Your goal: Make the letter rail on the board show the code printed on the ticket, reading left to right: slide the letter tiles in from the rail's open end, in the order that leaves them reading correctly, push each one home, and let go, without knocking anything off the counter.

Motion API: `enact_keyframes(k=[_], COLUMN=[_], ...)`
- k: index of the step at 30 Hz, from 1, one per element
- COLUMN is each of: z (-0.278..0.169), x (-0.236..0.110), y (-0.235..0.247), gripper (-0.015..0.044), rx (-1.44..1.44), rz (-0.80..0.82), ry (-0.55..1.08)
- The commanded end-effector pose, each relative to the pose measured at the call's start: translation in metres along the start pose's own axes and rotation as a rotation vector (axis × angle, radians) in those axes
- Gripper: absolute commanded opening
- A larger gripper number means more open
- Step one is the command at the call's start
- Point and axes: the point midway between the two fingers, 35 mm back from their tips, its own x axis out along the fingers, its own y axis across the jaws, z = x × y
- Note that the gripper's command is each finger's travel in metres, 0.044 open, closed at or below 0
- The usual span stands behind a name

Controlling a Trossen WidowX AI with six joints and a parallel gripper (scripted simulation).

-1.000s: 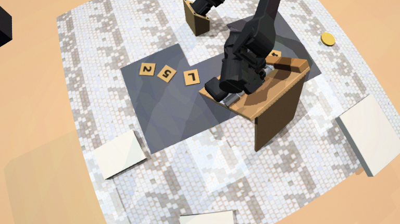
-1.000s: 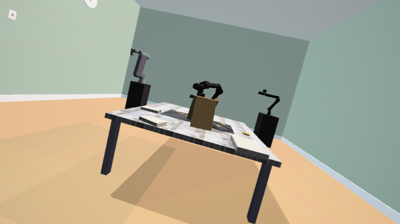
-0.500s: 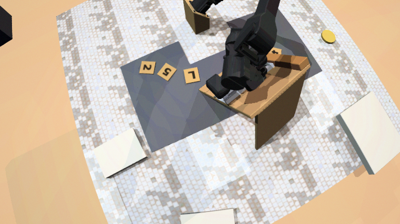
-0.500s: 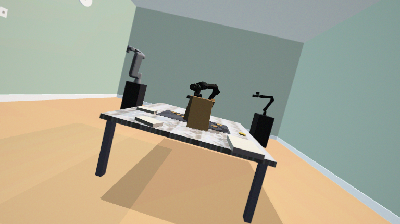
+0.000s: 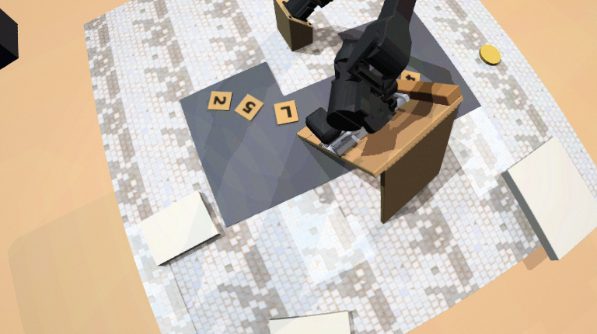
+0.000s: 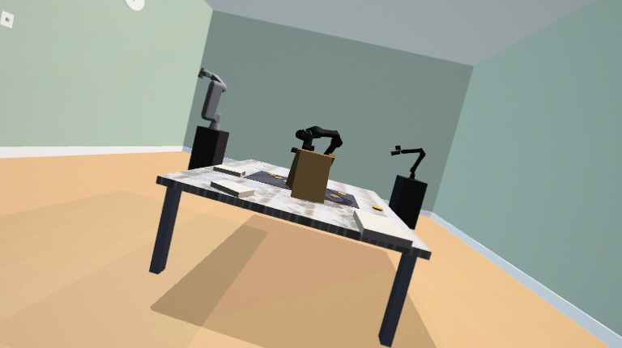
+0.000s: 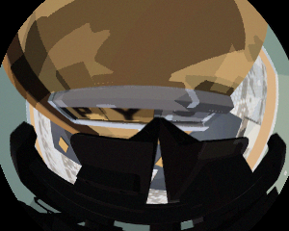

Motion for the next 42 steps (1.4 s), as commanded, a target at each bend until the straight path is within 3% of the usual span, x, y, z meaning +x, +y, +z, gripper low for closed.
enact_keyframes(k=[1, 16, 25, 33, 37, 42], z=[-0.003, -0.016, -0.055, -0.101, -0.118, -0.119], x=[-0.004, -0.018, -0.076, -0.113, -0.121, -0.122], y=[0.000, 0.001, 0.031, 0.070, 0.085, 0.086], gripper=[0.0000, 0.0000, 0.0236, 0.0440, 0.0440, 0.0440], rx=[-0.005, -0.004, -0.586, -1.198, -1.437, -1.448], rz=[0.001, 0.000, -0.048, -0.356, -0.559, -0.570], ry=[0.001, 0.002, -0.285, -0.527, -0.574, -0.575])
